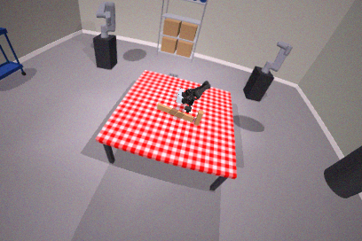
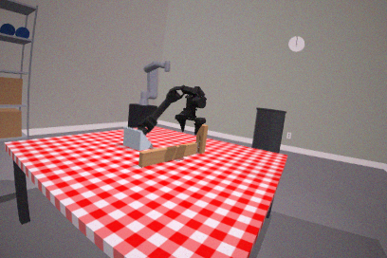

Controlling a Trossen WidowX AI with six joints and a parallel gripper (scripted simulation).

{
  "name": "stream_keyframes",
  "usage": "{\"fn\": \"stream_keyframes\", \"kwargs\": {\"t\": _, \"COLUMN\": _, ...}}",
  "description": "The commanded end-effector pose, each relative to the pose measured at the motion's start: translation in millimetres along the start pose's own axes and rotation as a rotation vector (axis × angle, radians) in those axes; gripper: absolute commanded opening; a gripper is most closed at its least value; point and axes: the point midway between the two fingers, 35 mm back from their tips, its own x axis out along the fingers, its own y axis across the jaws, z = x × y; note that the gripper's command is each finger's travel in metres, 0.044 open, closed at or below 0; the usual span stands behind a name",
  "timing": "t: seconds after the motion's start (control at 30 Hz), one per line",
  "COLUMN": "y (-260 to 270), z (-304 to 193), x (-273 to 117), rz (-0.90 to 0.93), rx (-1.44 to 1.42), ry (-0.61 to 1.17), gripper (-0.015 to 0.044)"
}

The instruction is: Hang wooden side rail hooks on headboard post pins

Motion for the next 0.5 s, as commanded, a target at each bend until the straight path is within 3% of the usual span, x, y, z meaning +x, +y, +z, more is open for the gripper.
{"fn": "stream_keyframes", "kwargs": {"t": 0.0, "y": -2, "z": 1, "x": -1, "rz": -0.022, "rx": 0.055, "ry": -0.017, "gripper": 0.0440}}
{"fn": "stream_keyframes", "kwargs": {"t": 0.47, "y": -3, "z": 1, "x": 41, "rz": -0.022, "rx": 0.054, "ry": -0.015, "gripper": 0.0440}}
